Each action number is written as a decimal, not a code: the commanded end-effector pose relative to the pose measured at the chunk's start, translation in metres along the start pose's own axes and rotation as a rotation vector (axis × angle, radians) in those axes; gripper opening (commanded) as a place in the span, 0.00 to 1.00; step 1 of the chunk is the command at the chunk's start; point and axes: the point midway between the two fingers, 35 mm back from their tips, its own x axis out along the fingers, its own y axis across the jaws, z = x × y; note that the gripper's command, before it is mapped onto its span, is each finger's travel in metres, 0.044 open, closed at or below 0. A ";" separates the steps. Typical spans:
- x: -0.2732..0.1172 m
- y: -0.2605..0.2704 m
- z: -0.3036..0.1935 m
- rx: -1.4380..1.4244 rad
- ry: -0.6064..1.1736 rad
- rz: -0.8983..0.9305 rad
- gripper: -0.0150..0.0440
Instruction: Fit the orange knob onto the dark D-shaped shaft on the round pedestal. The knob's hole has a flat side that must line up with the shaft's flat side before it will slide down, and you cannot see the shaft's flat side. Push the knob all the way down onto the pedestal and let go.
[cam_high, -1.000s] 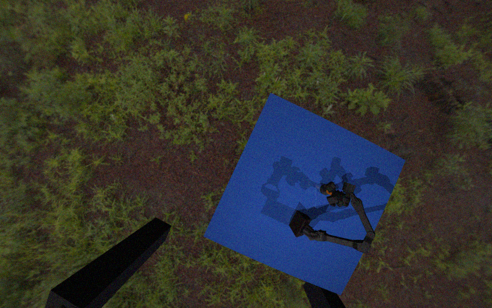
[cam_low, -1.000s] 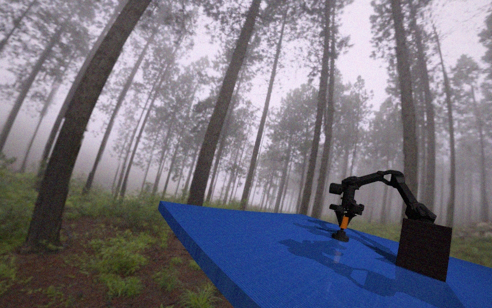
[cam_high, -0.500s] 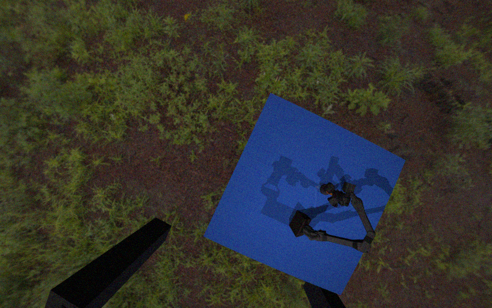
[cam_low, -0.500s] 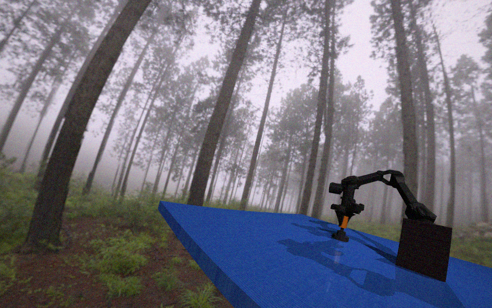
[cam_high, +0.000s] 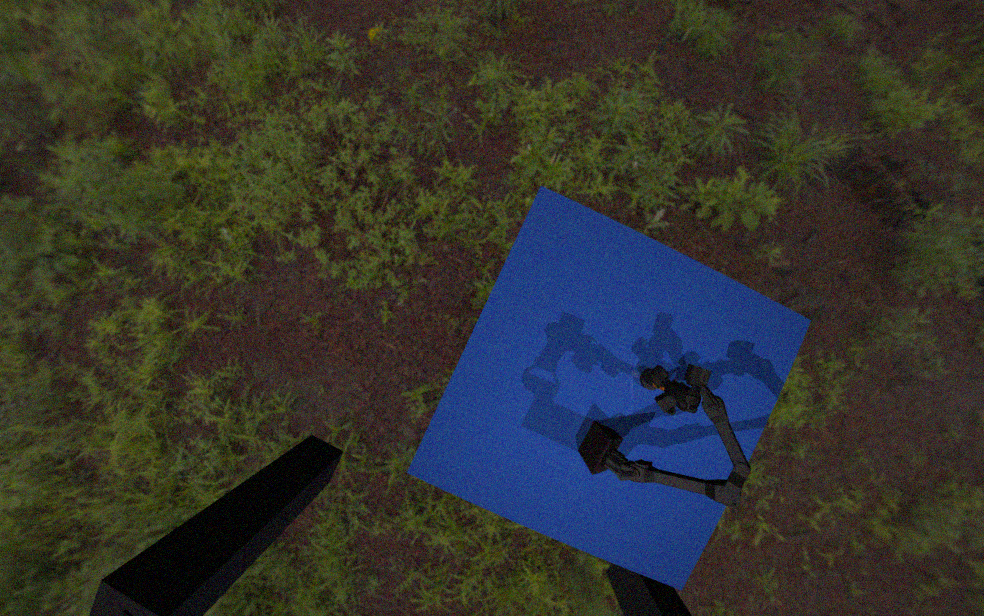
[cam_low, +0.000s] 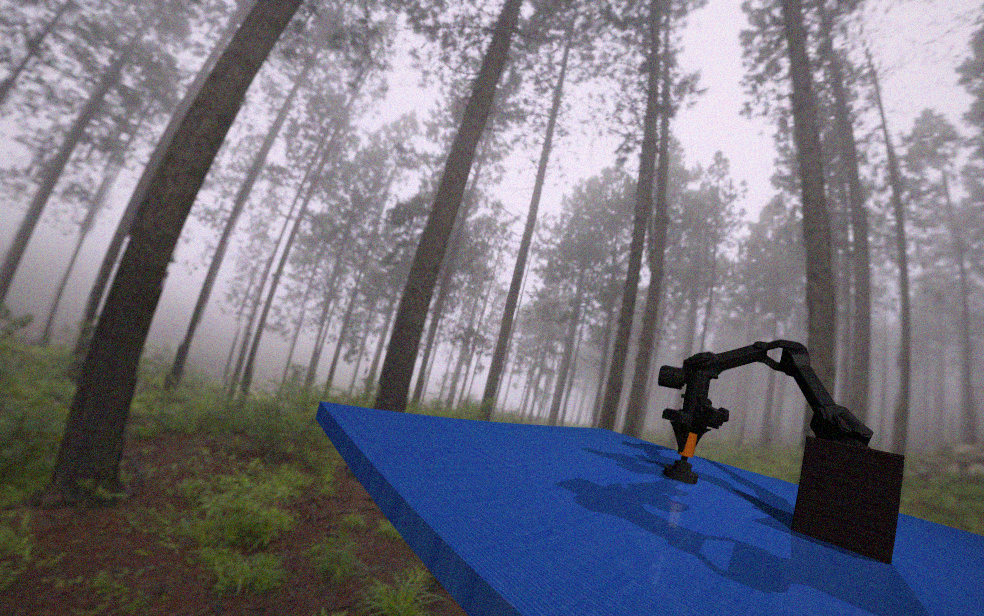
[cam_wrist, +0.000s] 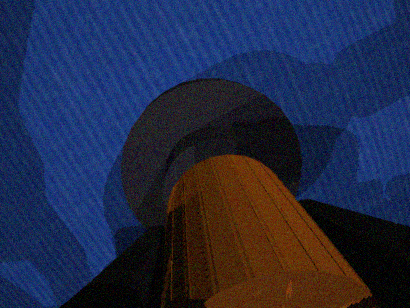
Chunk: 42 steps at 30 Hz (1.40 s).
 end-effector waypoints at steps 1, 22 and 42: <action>-0.002 0.002 -0.001 -0.002 0.004 0.000 0.25; -0.003 -0.001 0.001 -0.011 0.003 -0.001 0.25; 0.000 0.000 0.000 -0.212 0.004 0.000 0.25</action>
